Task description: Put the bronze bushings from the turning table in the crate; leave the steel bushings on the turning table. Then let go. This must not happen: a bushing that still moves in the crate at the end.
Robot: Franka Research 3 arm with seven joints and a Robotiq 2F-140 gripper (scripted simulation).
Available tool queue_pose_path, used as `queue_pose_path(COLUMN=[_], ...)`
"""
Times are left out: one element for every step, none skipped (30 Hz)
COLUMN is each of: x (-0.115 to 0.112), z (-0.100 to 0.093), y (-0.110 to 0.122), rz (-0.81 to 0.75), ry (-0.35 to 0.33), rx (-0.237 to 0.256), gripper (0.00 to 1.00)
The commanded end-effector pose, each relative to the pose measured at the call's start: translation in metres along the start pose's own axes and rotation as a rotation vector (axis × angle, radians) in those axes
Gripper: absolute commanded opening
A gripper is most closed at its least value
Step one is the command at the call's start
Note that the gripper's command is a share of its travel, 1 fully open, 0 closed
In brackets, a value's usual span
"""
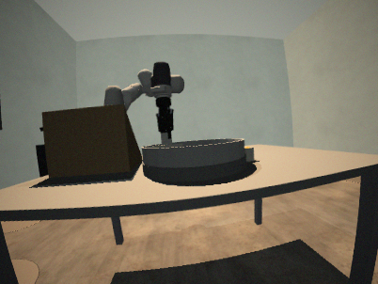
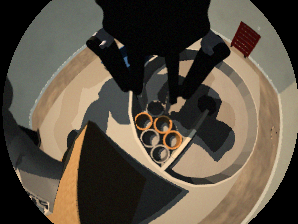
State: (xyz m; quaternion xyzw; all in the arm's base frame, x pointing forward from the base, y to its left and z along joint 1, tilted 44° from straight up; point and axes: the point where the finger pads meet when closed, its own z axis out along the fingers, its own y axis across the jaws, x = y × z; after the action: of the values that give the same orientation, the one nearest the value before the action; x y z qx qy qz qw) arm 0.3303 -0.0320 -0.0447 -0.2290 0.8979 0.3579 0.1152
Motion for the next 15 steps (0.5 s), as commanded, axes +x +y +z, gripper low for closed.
queue_pose_path(x=[0.001, 0.001, 0.001, 0.001, 0.001, 0.001, 0.001, 0.0, 0.0, 0.0, 0.0, 0.0, 0.0, 0.0, 0.0], z=[0.007, 0.009, 0.01, 0.012, 0.013, 0.015, 0.016, 0.016, 0.017, 0.017, 0.018, 0.018, 0.018, 0.018, 0.018], y=[0.0, 0.0, 0.0, 0.0, 0.0, 0.0, 0.0, 0.0, 0.0, 0.0, 0.0, 0.0, 0.0, 0.0, 0.0], rz=[-0.005, -0.005, -0.005, -0.005, -0.005, -0.005, -0.005, -0.005, -0.005, -0.005, -0.005, -0.005, -0.005, -0.005, -0.005], ry=[0.001, 0.001, 0.001, 0.001, 0.001, 0.001, 0.001, 0.001, 0.001, 0.001, 0.001, 0.001, 0.001, 0.001, 0.001], rx=[0.002, 0.002, 0.002, 0.002, 0.002, 0.002, 0.002, 0.002, 0.002, 0.002, 0.002, 0.002, 0.002, 0.002, 0.002], gripper=[0.28, 0.28, 0.28, 0.28, 0.28, 0.28, 0.28, 0.28, 0.28, 0.28, 0.28, 0.28, 0.28, 0.28, 0.28])
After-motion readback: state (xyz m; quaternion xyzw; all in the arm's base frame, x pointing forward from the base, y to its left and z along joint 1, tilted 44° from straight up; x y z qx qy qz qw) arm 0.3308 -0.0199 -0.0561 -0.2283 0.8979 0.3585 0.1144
